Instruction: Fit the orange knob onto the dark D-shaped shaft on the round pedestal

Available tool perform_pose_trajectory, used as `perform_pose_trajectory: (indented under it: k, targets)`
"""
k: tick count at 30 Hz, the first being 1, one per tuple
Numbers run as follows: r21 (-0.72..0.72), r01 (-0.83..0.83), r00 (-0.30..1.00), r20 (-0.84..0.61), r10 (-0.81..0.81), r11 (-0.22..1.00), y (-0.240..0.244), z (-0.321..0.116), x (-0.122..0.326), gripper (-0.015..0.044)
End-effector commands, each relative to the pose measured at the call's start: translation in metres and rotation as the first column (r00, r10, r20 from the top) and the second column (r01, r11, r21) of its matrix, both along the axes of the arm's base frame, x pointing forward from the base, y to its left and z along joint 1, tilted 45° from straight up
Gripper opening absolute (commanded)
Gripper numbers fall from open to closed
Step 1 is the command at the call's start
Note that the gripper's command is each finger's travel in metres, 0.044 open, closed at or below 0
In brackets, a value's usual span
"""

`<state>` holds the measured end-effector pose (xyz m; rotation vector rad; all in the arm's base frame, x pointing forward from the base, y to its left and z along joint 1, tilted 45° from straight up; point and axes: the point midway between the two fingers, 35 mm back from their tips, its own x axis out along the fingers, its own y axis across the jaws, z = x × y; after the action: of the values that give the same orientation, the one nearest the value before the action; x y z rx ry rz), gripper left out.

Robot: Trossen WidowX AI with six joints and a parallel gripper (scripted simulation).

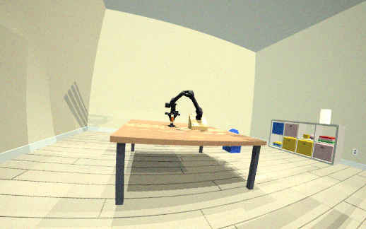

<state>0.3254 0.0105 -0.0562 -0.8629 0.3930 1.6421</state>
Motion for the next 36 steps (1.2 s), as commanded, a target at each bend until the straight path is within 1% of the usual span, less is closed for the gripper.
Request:
perform_pose_trajectory:
  k: [1, 17, 21, 36]
  targets:
    - [0.0, -0.002, 1.0, 0.009, 0.002, 1.0, 0.0006, -0.0012, 0.0016, 0.0]
    - [0.0, -0.002, 1.0, 0.009, 0.002, 1.0, -0.0013, 0.0026, -0.0007, 0.0]
    - [0.001, -0.04, 0.998, 0.045, 0.04, 0.999, -0.0013, 0.0042, -0.0029, 0.0]
    - [0.001, -0.04, 0.998, 0.045, 0.04, 0.999, 0.0029, -0.001, -0.0009, 0.0]
